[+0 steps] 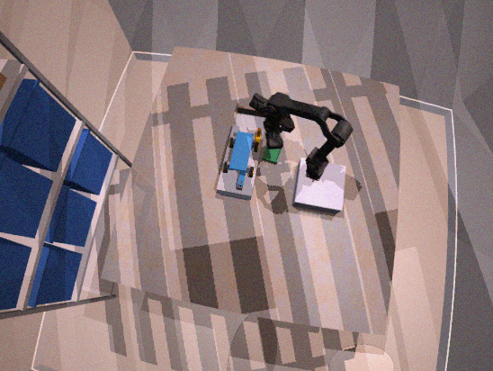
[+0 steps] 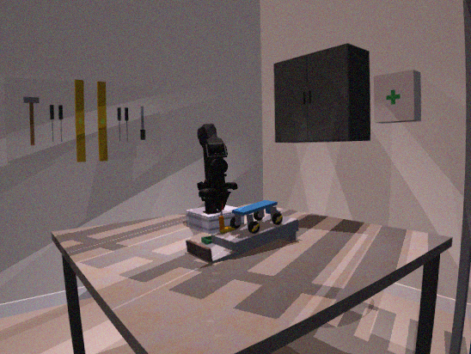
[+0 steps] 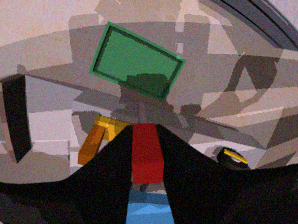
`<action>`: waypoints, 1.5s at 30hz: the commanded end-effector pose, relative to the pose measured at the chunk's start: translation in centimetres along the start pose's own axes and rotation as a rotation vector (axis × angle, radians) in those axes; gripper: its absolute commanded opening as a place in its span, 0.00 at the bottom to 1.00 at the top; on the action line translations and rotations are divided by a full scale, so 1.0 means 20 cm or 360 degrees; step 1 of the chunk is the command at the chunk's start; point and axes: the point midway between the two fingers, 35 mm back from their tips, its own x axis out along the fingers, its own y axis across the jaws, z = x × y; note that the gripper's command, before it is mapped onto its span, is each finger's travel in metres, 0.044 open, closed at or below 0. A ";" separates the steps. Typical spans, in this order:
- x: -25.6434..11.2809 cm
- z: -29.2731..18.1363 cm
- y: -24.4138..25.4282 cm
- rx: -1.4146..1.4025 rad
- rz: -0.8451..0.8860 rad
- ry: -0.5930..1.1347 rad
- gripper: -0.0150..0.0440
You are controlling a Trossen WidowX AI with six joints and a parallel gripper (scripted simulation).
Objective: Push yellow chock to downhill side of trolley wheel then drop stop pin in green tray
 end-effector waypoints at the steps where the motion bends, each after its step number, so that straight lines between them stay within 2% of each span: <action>1: 0.00 0.00 0.00 0.0211 0.0041 -0.0025 0.25; 12: 0.00 -0.01 -0.01 0.0699 0.0129 -0.0058 0.25; 35: 0.10 0.12 -0.04 0.0707 0.0134 -0.0065 0.25; 45: 0.22 0.14 0.01 0.0700 0.0390 -0.0127 0.25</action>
